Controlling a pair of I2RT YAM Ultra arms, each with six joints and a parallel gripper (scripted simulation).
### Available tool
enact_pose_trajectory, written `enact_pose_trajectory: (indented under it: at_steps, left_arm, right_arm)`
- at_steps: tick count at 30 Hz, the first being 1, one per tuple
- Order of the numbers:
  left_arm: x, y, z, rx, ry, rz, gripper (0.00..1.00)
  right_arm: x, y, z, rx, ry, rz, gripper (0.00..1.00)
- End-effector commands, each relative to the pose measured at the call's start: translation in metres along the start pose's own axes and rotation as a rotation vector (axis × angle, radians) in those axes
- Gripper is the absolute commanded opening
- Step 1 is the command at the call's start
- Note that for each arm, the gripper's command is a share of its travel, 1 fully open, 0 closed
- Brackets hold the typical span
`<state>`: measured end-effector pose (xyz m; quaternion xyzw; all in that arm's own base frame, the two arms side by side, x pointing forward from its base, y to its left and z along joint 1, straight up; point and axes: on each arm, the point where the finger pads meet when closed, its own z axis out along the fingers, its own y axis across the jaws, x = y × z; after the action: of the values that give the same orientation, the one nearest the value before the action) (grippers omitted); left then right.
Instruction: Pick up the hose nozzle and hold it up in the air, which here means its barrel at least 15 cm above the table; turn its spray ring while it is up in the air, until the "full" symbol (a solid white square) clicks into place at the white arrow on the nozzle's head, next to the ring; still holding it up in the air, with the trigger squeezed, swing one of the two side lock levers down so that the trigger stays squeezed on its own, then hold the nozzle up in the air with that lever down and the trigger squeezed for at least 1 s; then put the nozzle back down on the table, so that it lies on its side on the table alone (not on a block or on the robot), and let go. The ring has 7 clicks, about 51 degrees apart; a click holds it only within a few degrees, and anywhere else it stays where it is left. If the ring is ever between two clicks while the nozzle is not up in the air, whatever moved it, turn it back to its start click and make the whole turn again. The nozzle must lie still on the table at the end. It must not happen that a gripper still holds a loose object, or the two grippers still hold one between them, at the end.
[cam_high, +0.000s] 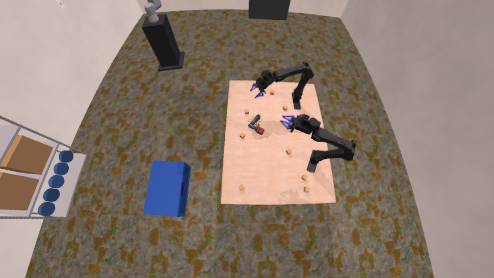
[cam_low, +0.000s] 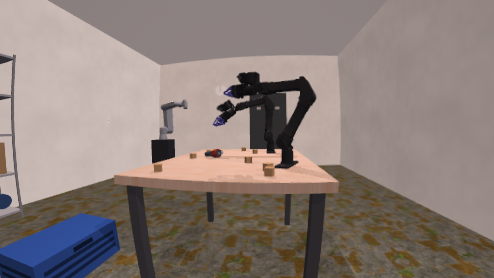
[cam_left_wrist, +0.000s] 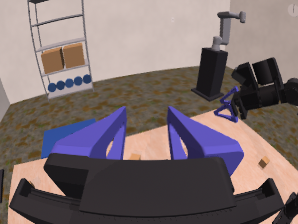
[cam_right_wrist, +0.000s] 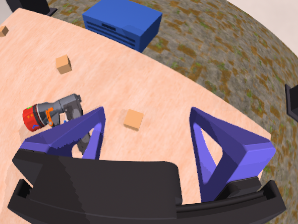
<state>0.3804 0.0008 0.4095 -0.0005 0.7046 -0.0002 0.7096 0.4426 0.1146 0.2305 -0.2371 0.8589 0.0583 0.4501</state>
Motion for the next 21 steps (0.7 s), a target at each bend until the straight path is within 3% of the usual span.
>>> enact_pose_trajectory:
  at_steps: [1,21]
  left_arm:
    - [-0.015,0.002,0.0,0.0,-0.032,0.005,0.37]
    - [-0.015,0.002,0.0,0.0,-0.032,0.005,0.37]
  right_arm:
    - [0.005,0.022,0.011,-0.085,0.062,-0.055,0.77]
    - [0.084,0.108,0.071,-0.414,0.379,-0.208,0.77]
